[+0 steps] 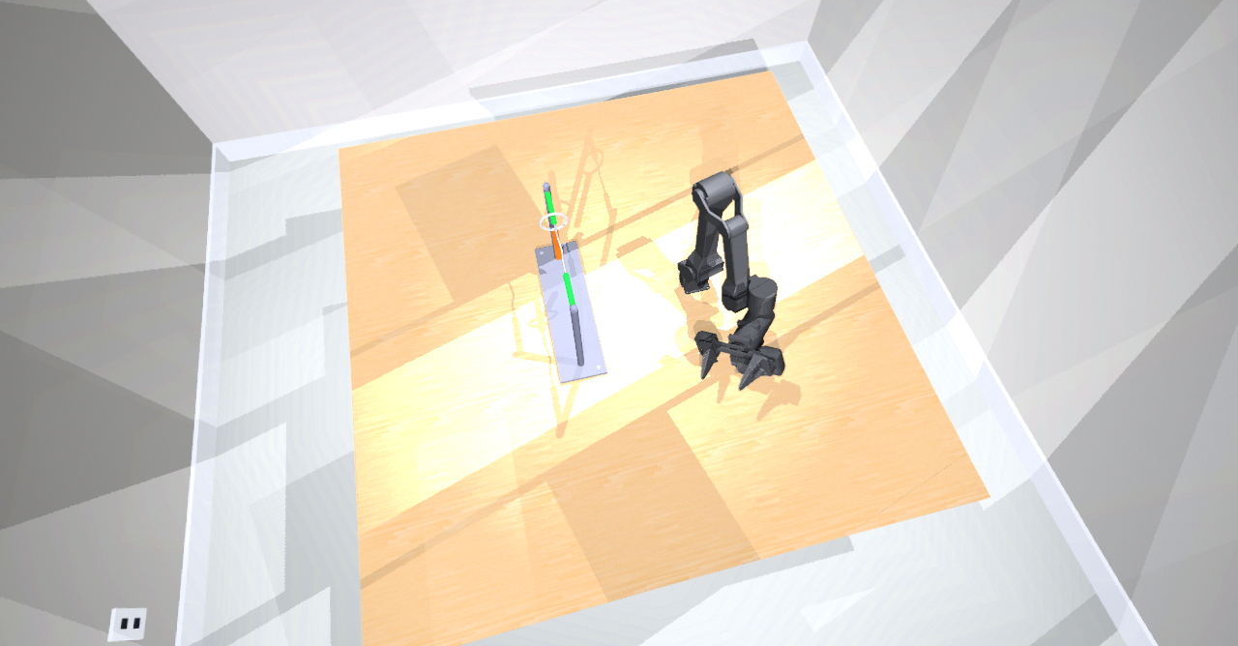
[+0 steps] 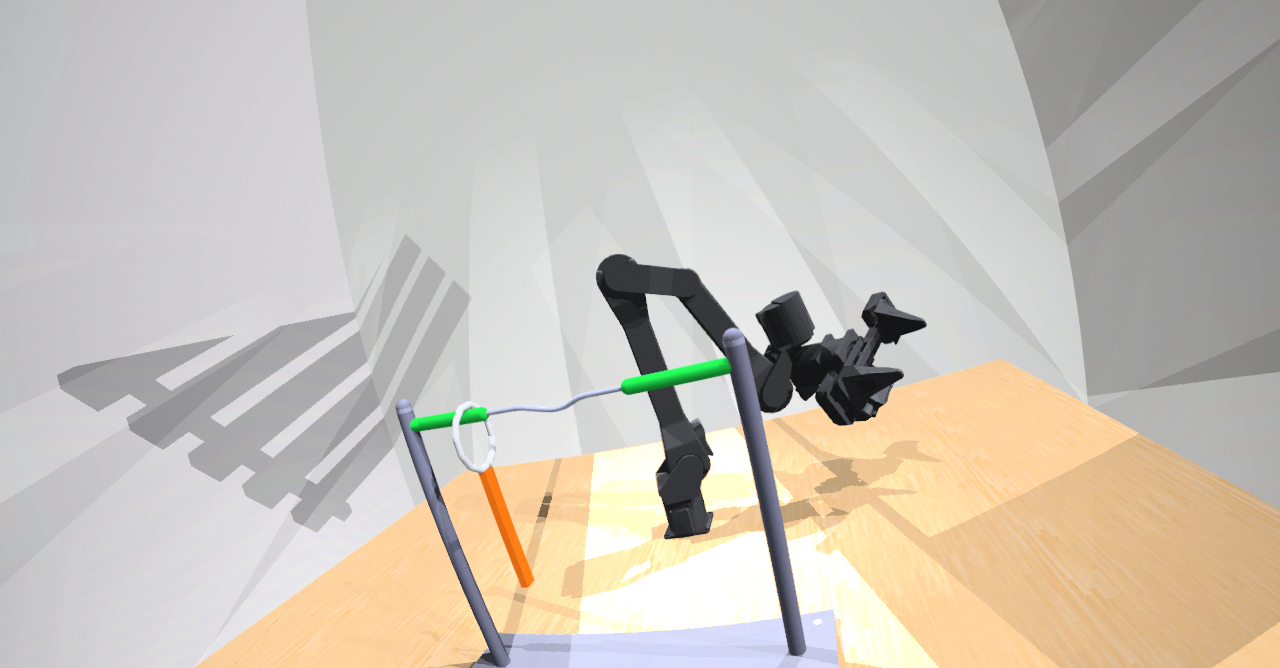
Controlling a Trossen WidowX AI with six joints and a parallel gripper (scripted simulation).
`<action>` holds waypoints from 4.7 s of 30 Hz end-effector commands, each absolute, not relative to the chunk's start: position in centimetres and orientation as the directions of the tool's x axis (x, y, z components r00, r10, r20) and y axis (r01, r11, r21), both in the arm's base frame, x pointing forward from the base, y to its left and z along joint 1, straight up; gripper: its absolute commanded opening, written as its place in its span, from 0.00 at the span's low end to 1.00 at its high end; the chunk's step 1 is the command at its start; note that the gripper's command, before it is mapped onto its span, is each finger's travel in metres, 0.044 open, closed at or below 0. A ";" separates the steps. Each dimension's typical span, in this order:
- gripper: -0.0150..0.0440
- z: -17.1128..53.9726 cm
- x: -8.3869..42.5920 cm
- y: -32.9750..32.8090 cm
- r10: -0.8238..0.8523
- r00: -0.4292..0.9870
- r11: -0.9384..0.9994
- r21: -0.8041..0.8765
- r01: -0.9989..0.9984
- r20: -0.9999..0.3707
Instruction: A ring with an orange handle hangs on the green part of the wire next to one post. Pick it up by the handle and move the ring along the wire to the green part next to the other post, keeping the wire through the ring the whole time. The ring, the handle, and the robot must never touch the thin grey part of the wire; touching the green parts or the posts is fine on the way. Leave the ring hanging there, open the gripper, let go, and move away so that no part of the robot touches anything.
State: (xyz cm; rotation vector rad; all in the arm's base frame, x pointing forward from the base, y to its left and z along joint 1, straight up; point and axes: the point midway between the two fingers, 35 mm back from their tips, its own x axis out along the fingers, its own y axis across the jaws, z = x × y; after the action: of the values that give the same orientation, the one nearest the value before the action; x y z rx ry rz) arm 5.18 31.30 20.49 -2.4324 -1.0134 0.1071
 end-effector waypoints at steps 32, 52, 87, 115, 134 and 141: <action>0.53 19.6 23.7 21.5 0.489 0.871 -0.369 -0.896 0.248 0.039; 0.53 17.0 28.2 9.8 0.330 0.940 0.035 -0.994 -0.103 -0.086; 0.53 11.9 22.3 -6.1 0.040 0.974 0.967 -0.238 -0.094 -0.225; 0.53 14.8 25.0 -8.0 -0.016 0.985 1.000 -0.008 0.015 -0.172; 0.53 15.3 26.9 -8.1 -0.017 0.987 1.000 -0.008 0.016 -0.163; 0.53 15.3 27.9 -8.2 -0.017 0.987 1.000 -0.008 0.016 -0.162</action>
State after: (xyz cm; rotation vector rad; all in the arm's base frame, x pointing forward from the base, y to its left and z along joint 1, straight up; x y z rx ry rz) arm 27.31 -8.09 15.01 -0.0081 0.1698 -0.0120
